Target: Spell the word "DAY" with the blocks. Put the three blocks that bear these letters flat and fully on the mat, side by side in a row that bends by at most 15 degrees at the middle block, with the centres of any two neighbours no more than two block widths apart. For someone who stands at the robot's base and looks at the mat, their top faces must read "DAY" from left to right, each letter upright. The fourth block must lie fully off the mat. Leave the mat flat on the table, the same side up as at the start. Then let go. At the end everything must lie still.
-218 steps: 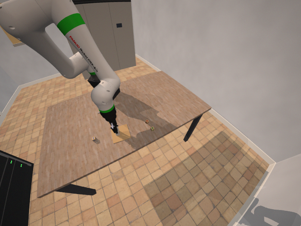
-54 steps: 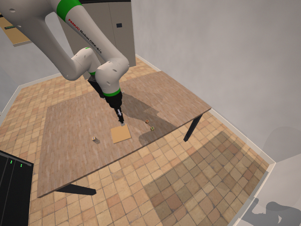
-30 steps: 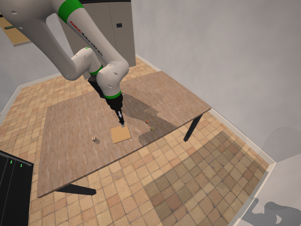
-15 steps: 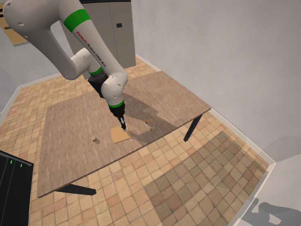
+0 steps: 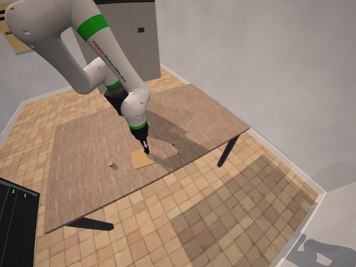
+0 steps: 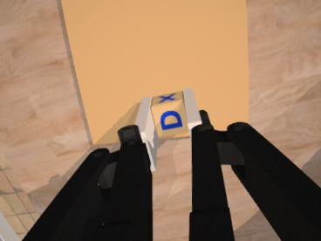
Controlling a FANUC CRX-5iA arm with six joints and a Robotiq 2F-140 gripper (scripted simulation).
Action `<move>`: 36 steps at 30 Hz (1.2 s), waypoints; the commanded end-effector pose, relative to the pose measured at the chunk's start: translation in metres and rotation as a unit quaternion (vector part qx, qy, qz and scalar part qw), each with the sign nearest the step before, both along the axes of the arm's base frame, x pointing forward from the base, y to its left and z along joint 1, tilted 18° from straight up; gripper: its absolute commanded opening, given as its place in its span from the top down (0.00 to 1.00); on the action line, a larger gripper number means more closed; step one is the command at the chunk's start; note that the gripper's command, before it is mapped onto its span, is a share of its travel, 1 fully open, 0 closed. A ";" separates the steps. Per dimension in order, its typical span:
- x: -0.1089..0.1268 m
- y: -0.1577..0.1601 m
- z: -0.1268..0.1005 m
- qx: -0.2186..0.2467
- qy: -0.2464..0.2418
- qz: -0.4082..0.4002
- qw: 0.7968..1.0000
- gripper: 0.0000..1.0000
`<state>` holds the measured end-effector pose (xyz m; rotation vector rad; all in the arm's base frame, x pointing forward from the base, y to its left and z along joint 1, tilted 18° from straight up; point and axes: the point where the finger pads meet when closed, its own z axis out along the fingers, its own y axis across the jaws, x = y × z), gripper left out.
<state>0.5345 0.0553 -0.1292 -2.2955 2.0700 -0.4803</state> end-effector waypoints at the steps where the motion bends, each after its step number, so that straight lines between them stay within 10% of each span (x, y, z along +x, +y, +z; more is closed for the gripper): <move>1: 0.000 0.000 0.000 0.000 0.000 0.000 1.000 0.87; 36: 0.001 -0.001 -0.004 0.000 0.000 0.000 1.000 0.87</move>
